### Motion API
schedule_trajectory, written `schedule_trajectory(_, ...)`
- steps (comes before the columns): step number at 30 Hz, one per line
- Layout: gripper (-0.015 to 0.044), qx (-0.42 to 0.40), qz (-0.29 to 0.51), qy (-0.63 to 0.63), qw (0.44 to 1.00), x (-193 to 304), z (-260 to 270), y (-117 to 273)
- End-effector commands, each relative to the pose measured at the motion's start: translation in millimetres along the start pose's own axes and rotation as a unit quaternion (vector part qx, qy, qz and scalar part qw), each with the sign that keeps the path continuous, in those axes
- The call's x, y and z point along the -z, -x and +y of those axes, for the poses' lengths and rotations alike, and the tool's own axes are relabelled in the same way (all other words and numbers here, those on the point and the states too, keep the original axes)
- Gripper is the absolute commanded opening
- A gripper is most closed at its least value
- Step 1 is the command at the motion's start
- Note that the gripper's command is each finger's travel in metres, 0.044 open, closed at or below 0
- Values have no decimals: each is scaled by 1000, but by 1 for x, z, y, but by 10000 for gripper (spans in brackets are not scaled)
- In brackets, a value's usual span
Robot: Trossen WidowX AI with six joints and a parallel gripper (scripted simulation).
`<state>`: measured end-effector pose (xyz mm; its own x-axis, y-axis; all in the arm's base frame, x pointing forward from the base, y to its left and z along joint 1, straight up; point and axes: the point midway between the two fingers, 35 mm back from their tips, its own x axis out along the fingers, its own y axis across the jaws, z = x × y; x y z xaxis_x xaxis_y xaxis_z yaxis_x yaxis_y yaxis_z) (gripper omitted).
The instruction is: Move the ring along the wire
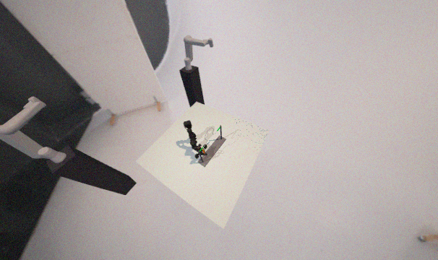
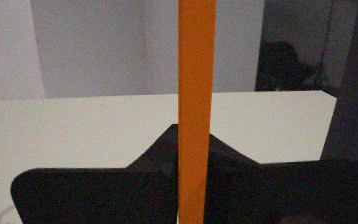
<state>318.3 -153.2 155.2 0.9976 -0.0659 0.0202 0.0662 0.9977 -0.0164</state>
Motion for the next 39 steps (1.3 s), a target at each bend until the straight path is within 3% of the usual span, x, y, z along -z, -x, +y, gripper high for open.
schedule_trajectory(1, -150, 1, 1, -3, 1000, 1, 4, 0)
schedule_trajectory(39, -150, 1, 2, -62, 998, -1, 56, 0)
